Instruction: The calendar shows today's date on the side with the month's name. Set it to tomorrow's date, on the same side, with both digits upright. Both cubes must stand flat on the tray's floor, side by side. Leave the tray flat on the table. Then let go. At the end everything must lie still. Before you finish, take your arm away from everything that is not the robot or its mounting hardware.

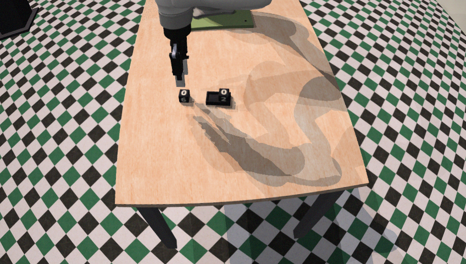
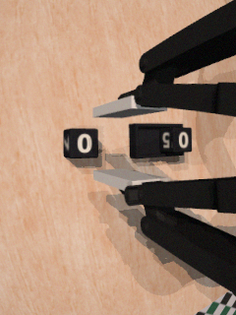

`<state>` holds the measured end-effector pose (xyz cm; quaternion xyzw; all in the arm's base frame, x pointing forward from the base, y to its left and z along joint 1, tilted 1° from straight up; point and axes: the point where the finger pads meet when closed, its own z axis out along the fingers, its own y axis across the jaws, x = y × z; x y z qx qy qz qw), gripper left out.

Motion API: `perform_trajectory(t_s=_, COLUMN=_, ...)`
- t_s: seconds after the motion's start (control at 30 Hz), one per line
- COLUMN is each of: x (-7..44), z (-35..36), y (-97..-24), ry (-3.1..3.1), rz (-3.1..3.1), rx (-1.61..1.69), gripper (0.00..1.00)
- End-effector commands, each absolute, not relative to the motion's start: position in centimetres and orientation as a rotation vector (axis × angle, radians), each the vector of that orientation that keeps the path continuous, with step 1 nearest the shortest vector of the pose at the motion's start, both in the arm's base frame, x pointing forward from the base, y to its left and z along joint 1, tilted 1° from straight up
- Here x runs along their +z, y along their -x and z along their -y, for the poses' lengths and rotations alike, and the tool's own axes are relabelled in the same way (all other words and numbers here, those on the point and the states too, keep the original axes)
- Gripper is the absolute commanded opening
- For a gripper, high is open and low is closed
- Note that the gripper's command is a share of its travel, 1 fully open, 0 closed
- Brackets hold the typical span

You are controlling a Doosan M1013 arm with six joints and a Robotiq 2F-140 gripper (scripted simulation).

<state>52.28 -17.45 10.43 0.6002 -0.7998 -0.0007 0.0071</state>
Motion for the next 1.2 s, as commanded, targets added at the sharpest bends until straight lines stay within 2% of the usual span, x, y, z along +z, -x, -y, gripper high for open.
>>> perform_trajectory(t_s=0.0, x=10.4, z=17.4, y=-52.3, ry=-1.877, rz=2.502, rx=-0.002, gripper=0.29)
perform_trajectory(t_s=1.17, x=6.7, z=17.5, y=-52.2, ry=-1.877, rz=2.502, rx=-0.002, gripper=0.29)
